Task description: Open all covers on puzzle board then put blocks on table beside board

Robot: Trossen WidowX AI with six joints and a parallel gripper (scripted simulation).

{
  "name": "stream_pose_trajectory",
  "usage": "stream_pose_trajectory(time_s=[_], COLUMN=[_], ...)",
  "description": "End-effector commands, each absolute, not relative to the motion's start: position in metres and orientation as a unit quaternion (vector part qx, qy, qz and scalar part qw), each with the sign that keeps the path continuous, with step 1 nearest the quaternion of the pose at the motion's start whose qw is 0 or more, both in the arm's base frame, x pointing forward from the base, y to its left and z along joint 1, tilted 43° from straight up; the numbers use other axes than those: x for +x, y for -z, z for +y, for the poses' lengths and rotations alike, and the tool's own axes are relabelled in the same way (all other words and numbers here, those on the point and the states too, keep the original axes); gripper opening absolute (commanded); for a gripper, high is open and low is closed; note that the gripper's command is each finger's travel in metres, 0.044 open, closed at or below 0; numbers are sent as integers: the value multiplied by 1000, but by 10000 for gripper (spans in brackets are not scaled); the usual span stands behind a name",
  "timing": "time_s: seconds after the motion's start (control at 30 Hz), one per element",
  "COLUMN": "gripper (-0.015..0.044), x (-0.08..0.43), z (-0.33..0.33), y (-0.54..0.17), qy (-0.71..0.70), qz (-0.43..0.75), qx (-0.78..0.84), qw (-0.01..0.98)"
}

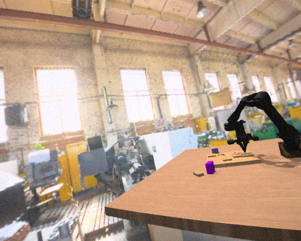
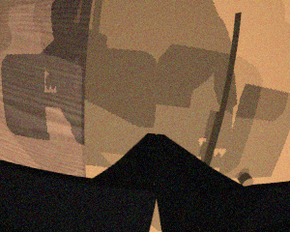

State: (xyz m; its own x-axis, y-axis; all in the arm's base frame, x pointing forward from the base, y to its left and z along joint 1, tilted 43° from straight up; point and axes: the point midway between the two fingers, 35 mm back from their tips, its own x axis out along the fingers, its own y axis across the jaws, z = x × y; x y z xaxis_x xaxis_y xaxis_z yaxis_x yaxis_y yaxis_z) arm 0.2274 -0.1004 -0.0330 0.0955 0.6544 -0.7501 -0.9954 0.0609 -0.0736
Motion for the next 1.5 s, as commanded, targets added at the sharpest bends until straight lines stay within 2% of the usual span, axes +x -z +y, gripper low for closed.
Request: stream_pose_trajectory(time_s=[0.0, 1.47], gripper=[0, 0], x=[228, 232], z=[-97, -67], y=[36, 13], qy=[-612, -611], qz=[277, 278], qx=[-304, -304], qw=[676, 676])
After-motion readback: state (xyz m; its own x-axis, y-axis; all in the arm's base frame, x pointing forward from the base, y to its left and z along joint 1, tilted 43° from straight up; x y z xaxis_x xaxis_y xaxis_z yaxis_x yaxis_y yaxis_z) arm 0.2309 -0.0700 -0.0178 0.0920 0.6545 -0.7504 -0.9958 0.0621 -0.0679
